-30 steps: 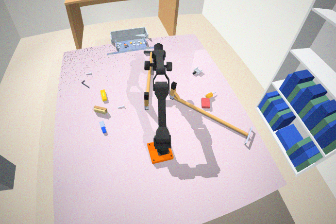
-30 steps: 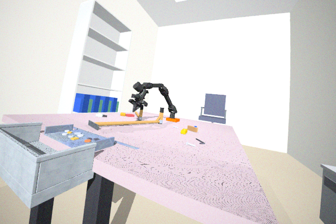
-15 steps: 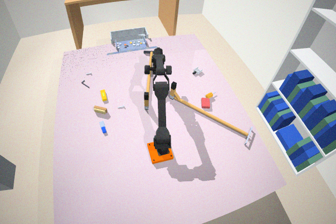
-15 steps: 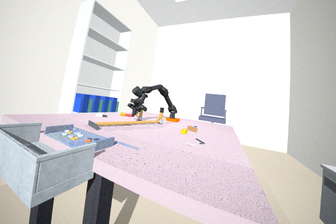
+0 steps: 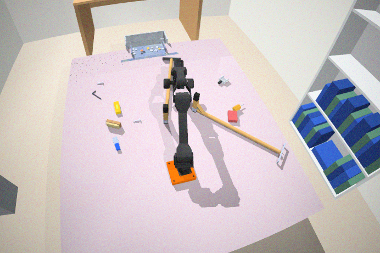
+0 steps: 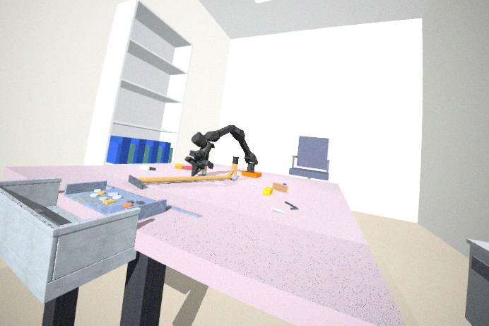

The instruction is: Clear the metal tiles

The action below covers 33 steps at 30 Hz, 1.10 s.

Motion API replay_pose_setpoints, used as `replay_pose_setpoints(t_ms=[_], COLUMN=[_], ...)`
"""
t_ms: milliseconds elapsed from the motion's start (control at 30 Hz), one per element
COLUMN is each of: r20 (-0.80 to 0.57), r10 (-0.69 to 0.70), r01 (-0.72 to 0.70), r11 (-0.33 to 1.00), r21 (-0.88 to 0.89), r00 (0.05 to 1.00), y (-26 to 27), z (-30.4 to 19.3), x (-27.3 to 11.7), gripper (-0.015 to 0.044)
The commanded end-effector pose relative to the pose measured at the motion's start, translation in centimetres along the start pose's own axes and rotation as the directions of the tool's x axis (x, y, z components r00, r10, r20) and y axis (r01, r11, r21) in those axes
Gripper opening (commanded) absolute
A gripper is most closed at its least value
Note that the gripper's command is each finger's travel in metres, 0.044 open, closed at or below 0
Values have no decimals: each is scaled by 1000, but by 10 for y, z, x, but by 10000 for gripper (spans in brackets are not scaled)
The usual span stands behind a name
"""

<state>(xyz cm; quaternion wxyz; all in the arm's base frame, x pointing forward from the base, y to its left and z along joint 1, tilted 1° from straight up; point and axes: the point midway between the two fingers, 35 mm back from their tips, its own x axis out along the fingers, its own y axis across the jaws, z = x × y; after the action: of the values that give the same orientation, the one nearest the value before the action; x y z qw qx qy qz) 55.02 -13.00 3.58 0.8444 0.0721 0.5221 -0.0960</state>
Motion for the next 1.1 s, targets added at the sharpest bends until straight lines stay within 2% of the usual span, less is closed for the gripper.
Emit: replay_pose_setpoints(t_ms=[0, 1067], r20=[-7, -8], r10=[7, 9], r01=[-7, -9], r11=[1000, 1000], r21=[-9, -8], r00=[1000, 1000], y=[2, 32], z=[-4, 0], x=[6, 8], gripper=[0, 0])
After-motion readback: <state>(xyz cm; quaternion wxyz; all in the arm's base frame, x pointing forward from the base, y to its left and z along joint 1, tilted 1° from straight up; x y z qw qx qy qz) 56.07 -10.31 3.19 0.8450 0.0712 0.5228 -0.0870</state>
